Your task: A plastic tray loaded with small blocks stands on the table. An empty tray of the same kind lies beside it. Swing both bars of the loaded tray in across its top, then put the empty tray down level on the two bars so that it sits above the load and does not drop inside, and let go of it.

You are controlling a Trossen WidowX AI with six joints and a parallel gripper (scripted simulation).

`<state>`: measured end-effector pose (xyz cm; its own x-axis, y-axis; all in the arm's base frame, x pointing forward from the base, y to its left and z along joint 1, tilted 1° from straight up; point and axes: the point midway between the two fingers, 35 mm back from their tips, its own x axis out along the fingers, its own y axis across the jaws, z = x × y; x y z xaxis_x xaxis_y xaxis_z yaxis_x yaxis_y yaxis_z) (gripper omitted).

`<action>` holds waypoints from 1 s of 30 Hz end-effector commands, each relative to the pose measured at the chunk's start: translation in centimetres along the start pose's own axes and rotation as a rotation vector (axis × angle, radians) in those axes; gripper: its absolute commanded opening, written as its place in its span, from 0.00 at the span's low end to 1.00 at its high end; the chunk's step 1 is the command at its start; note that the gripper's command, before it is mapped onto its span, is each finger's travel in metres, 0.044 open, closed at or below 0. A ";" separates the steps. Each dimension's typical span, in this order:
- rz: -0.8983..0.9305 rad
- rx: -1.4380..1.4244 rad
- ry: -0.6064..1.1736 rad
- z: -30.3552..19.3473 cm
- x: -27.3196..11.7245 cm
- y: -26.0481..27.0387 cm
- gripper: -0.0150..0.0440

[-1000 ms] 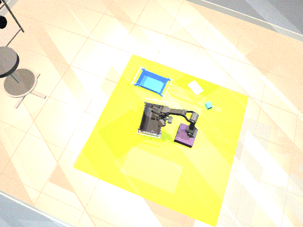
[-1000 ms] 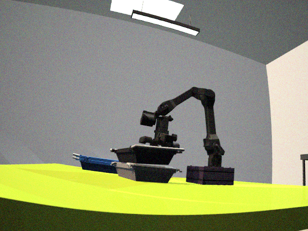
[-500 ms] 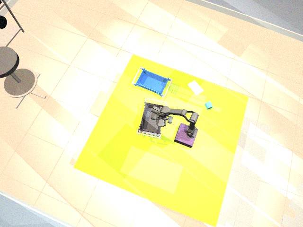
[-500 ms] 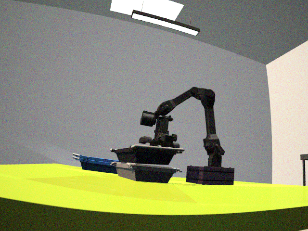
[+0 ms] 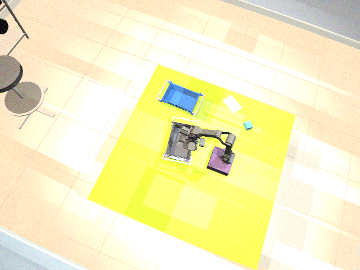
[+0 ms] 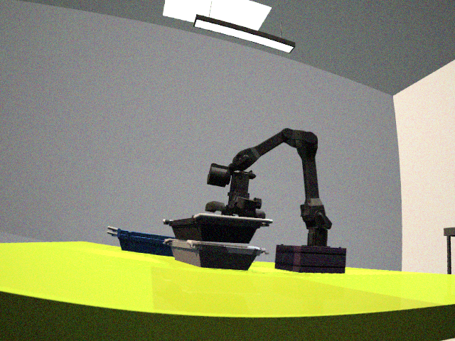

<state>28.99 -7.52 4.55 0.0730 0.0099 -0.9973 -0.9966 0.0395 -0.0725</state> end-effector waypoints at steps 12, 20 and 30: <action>0.035 0.000 -0.002 0.1 0.7 0.8 0.35; 0.035 0.000 -0.002 0.1 0.7 0.8 0.55; 0.035 0.000 -0.002 0.1 0.7 0.8 0.80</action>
<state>28.38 -7.39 3.96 0.0436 0.0150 -0.9989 -0.9983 0.0401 -0.0430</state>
